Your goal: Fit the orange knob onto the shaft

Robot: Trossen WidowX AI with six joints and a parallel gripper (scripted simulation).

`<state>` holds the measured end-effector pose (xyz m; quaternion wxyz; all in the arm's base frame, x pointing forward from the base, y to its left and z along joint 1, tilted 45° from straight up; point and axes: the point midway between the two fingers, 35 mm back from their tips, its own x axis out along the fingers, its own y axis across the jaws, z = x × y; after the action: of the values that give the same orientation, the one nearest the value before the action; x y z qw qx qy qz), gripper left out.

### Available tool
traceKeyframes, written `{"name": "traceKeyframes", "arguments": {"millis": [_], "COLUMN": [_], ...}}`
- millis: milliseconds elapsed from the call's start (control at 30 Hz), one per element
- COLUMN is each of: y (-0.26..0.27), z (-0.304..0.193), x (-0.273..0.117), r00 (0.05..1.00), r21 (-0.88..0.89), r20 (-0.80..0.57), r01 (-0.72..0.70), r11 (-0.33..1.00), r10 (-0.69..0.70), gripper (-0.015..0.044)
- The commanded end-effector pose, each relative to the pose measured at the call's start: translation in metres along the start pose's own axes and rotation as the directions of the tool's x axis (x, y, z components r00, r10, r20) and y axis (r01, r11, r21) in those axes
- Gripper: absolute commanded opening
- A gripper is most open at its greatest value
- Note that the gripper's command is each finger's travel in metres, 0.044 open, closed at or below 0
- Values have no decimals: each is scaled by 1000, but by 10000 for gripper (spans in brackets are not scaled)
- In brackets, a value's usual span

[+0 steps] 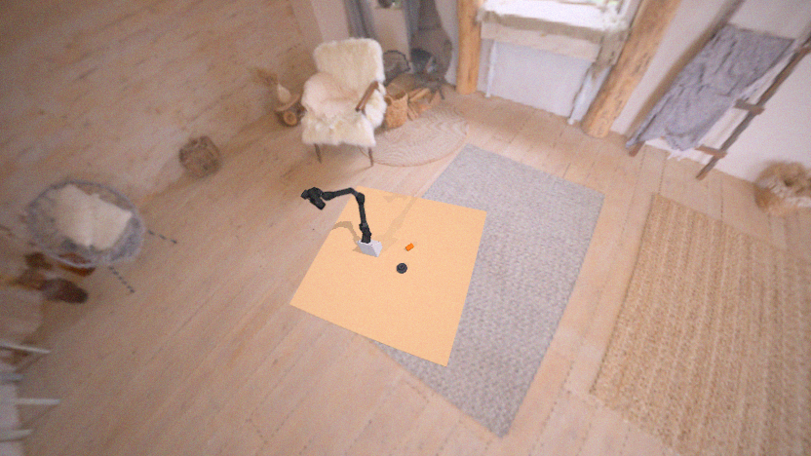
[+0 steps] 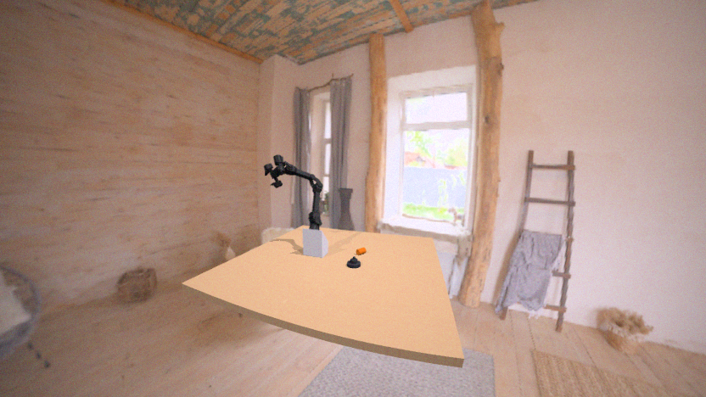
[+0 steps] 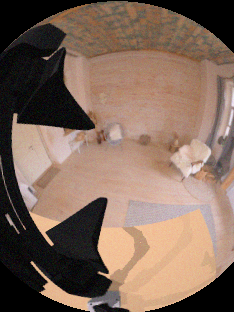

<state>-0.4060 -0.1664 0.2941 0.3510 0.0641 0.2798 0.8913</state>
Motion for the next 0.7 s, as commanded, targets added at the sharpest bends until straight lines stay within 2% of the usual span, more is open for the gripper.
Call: {"name": "traceKeyframes", "arguments": {"millis": [0,133,333,367,400,667], "y": [1,15,12,11,5,-33], "z": [-2,-50,-96,-98,-109,-150], "x": [-3,-68,-147,-150,-176,-292], "r00": [1000,943,801,794,735,425], "r21": [-1,5,19,14,14,104], "r20": [-14,-277,-515,-525,-591,-831], "r01": [-10,-189,-344,-354,-402,-516], "r11": [1000,982,939,935,915,850], "r10": [10,183,305,308,332,359], "gripper": [426,440,440,440,440,440]}}
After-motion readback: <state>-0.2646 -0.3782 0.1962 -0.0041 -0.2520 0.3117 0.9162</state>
